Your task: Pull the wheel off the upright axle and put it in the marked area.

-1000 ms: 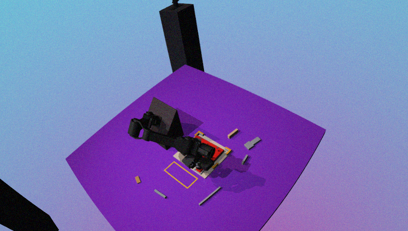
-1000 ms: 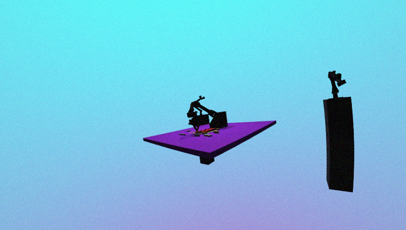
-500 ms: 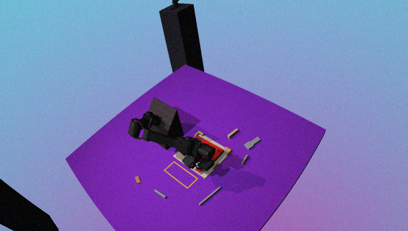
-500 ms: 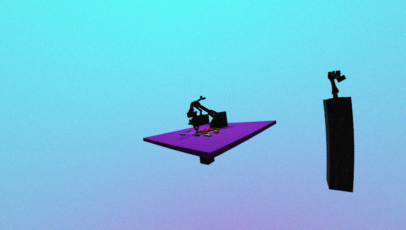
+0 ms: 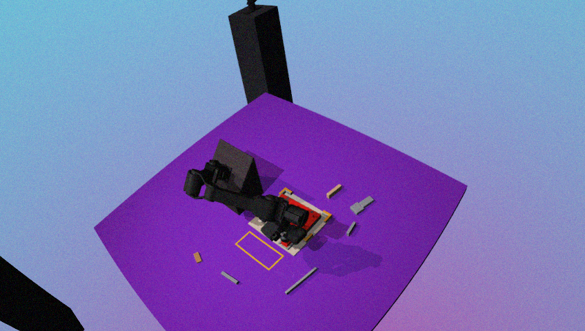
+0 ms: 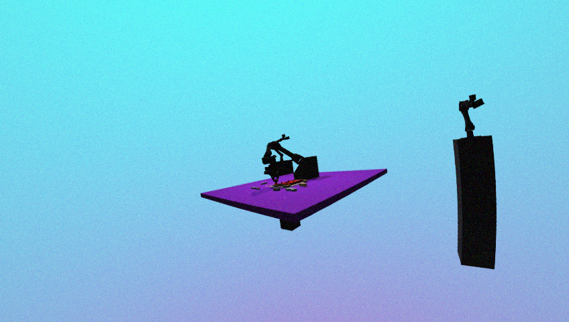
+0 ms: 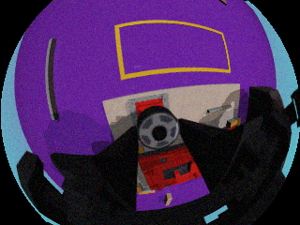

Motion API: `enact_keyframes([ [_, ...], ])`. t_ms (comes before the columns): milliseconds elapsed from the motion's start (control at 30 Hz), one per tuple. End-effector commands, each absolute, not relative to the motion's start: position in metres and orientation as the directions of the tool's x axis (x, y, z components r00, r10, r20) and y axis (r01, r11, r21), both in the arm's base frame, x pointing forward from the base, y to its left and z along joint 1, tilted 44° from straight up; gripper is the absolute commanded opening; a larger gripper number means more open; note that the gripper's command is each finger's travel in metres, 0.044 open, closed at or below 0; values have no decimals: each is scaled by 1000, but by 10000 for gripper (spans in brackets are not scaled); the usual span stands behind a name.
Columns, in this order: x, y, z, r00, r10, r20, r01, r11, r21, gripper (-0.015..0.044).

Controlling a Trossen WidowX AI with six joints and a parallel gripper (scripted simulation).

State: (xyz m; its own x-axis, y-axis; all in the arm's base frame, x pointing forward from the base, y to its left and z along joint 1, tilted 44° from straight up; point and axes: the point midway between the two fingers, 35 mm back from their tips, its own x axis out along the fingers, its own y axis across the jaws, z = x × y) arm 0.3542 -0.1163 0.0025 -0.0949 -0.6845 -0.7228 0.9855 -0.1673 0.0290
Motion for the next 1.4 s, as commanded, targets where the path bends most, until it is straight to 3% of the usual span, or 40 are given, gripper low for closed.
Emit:
enact_keyframes([
  [0, 355, -106, 10, -79, -688, -722, 989, -145, 30, 0],
  [1367, 356, -97, 20, -76, -689, -721, 989, -142, 32, 0],
])
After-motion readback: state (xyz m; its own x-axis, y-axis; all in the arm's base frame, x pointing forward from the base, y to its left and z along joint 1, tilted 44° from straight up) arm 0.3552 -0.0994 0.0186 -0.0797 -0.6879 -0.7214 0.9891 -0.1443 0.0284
